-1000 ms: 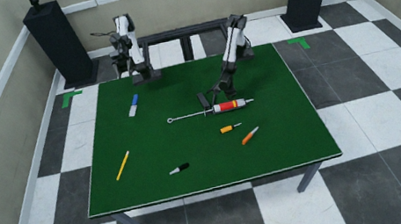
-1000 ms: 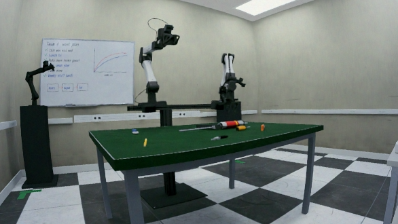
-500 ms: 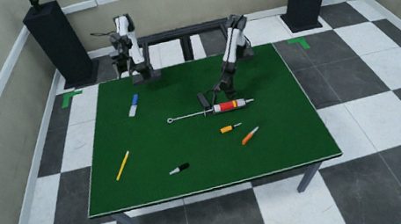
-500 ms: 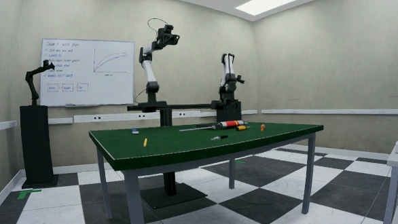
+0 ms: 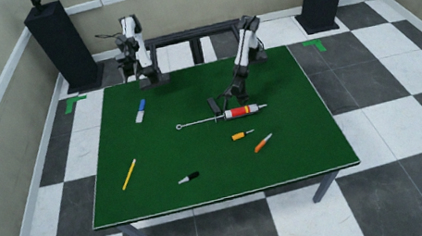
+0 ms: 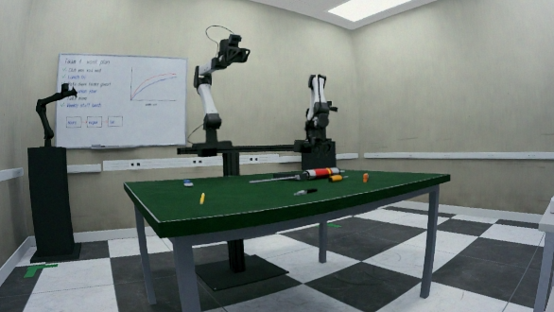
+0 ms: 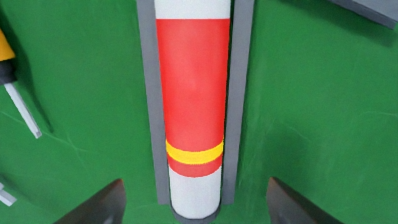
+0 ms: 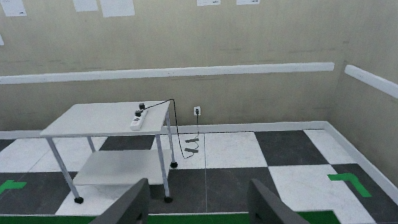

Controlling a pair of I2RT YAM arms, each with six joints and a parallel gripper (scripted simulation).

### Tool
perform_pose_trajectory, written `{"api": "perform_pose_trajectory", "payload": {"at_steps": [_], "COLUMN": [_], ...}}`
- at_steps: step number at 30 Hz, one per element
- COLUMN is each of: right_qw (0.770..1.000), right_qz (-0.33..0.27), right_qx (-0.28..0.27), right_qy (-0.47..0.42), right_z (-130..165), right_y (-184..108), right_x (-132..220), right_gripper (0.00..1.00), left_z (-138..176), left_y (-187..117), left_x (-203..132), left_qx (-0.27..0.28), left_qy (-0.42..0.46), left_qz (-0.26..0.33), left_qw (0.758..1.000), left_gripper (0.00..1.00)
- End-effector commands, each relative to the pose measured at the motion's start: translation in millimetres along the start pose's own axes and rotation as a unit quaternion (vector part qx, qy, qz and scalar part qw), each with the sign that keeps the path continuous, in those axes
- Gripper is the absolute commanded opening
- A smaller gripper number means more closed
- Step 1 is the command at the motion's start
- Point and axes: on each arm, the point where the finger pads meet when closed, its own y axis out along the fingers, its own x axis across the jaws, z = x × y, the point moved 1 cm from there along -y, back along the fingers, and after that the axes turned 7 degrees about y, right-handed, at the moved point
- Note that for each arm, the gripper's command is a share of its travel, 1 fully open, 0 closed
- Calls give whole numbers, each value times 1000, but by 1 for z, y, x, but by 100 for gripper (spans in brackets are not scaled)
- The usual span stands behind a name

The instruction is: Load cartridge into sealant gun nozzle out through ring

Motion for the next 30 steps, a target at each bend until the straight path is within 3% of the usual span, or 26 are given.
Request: {"api": "perform_pose_trajectory", "payload": {"at_steps": [1, 9, 15, 20, 26, 30], "right_qw": [1000, 1000, 1000, 1000, 1000, 1000], "right_qz": [-3, -4, -4, -4, -5, -5], "right_qx": [2, 2, 3, 3, 4, 3], "right_qy": [3, 3, 3, 3, 3, 3], "right_z": [1, 2, 2, 3, 3, 3], "right_y": [-3, -3, -3, -4, -4, -4], "right_x": [2, 2, 2, 3, 3, 3], "right_gripper": [51, 51, 51, 51, 51, 51], "left_z": [-2, -4, 6, 13, 29, 35], "left_y": [-4, -45, -53, -96, -132, -136], "left_x": [8, 58, 59, 101, 123, 122], "left_qx": [-2, -60, -70, -112, -146, -152], "left_qy": [-3, -100, -147, -209, -272, -291], "left_qz": [-8, -100, -112, -182, -231, -236], "left_qw": [1000, 988, 980, 954, 923, 915], "left_gripper": [72, 72, 72, 72, 72, 72]}}
